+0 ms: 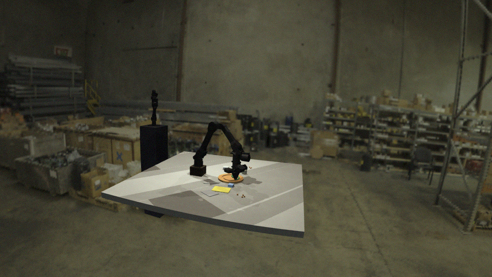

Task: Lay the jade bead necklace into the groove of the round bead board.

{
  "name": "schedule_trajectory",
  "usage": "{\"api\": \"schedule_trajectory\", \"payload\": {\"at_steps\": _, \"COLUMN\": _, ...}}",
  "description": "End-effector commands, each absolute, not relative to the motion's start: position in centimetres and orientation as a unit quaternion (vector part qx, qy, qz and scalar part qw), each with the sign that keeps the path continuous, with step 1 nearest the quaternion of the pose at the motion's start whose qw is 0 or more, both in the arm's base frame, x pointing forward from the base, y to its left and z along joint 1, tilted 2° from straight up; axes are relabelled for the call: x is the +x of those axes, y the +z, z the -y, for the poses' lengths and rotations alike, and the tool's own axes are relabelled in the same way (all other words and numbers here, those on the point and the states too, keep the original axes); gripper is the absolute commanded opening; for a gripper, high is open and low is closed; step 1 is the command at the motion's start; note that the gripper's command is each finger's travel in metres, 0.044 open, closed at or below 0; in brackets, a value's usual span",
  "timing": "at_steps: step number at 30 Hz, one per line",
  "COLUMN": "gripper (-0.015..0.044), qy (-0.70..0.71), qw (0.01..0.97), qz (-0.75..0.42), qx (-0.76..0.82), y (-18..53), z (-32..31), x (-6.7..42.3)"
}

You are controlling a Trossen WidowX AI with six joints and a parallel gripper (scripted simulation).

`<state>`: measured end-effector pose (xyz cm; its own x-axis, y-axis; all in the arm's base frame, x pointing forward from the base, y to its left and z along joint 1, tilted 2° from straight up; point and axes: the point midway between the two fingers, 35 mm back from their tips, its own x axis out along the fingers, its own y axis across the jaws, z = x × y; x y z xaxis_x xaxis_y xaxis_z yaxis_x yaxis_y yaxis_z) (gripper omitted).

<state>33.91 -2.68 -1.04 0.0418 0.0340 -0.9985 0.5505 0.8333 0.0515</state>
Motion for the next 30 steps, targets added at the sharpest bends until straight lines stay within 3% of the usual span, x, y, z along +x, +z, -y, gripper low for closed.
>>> {"api": "schedule_trajectory", "payload": {"at_steps": 1, "gripper": 0.0, "qy": -0.187, "qw": 0.684, "qz": -0.67, "qx": 0.218, "y": -1.38, "z": 2.62, "x": 33.65}}
{"api": "schedule_trajectory", "payload": {"at_steps": 14, "gripper": 0.0, "qy": -0.187, "qw": 0.684, "qz": -0.67, "qx": 0.218, "y": -1.38, "z": 2.62, "x": 33.65}}
{"api": "schedule_trajectory", "payload": {"at_steps": 30, "gripper": 0.042, "qy": -0.187, "qw": 0.684, "qz": -0.67, "qx": 0.218, "y": -0.64, "z": 2.66, "x": 33.65}}
